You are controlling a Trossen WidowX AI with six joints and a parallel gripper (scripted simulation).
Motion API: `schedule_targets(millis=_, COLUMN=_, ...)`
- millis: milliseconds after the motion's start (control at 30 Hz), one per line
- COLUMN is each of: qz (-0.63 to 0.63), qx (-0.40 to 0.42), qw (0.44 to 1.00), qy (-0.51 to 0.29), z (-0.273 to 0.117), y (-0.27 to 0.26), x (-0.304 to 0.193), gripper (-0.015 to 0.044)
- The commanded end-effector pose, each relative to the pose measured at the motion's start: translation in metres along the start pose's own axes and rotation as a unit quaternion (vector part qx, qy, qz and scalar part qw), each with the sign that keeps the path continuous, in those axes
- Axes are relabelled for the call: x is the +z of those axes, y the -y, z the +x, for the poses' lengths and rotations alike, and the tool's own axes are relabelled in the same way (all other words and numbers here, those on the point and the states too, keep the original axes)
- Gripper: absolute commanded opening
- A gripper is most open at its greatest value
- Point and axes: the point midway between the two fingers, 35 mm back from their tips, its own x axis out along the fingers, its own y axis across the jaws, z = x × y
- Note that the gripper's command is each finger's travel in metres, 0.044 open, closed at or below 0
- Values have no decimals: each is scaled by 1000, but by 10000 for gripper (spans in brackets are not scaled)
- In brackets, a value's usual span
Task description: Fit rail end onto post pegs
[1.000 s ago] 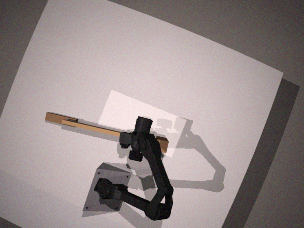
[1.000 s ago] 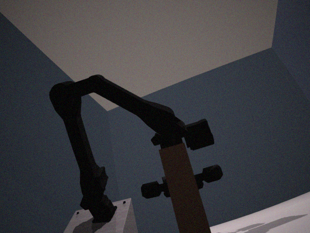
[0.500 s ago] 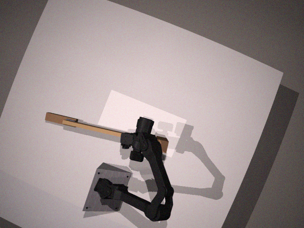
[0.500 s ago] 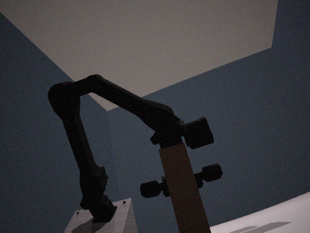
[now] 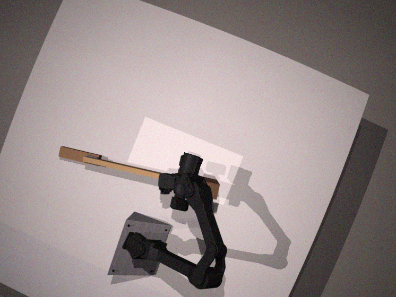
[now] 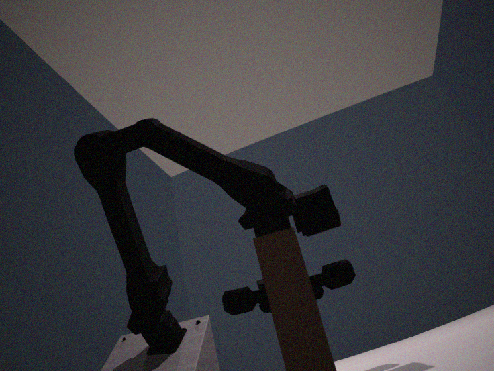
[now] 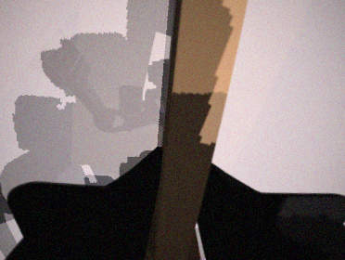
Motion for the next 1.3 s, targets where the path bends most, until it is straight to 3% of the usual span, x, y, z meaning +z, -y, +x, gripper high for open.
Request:
schedule_targets(millis=0, qz=1, qx=-3, qw=1000, qy=-4, z=-2, y=1, x=-4, gripper=0)
schedule_targets(millis=133, qz=1, qx=-3, qw=1000, qy=-4, z=-2, y=1, x=-6, gripper=0)
schedule_targets(millis=700, qz=0, qx=0, qw=1000, qy=0, z=0, y=0, x=-1, gripper=440)
schedule_targets(millis=1000, qz=0, qx=-3, qw=1000, qy=-2, z=-29, y=0, x=29, gripper=440)
schedule_targets(millis=1267, qz=0, qx=-3, qw=1000, qy=-2, z=-30, y=0, x=30, gripper=440)
